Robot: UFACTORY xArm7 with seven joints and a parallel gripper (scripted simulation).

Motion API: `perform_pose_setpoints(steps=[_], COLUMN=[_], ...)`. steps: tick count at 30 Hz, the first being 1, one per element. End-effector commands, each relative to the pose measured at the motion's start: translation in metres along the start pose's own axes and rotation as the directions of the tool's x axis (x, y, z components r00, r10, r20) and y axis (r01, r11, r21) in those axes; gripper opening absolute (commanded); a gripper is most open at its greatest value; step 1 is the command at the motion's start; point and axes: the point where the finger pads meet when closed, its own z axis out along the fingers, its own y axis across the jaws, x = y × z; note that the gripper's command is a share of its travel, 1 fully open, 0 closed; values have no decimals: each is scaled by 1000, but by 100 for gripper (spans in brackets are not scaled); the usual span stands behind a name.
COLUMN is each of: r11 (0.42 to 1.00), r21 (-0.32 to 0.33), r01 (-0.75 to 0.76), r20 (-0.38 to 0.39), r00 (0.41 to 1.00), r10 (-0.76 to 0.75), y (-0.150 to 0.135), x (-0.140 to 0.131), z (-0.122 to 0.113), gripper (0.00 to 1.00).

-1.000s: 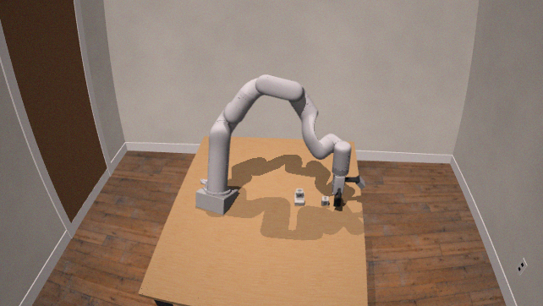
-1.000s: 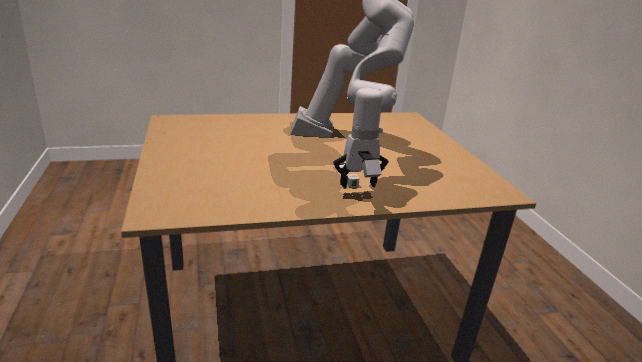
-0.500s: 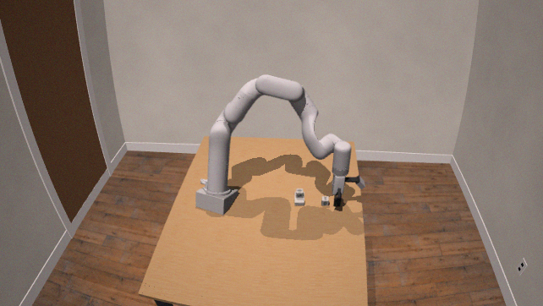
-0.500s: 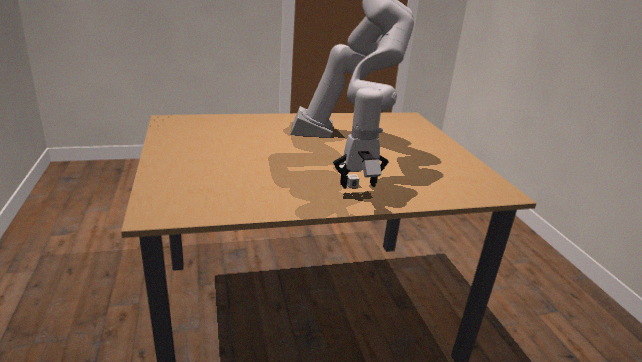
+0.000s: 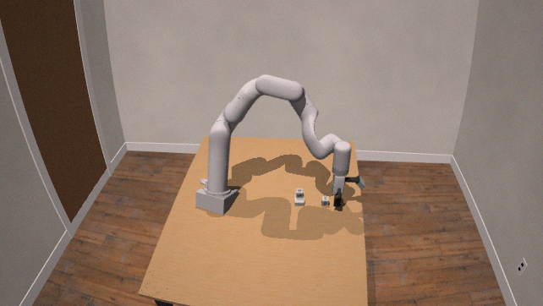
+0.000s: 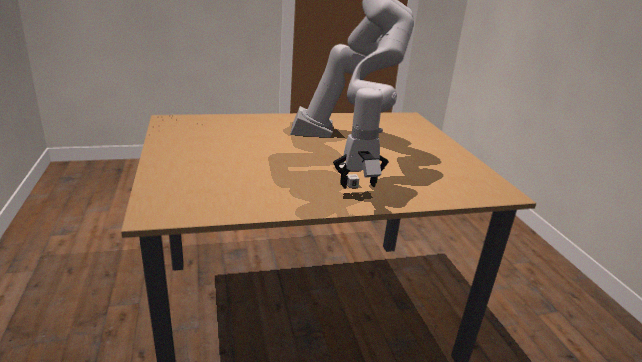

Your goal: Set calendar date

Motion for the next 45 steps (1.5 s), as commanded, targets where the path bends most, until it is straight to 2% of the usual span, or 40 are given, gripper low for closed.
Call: perform_pose_setpoints(steps=[1,40,45], r11=[1000,1000,1000], r21=[-1,-1,-1], r01=[0,0,0], r20=[-5,-5,-5], r00=[1000,1000,1000], r10=[0,0,0], y=[1,1,1], x=[2,2,2], z=[-2,-2,-8], gripper=[100,100,100])
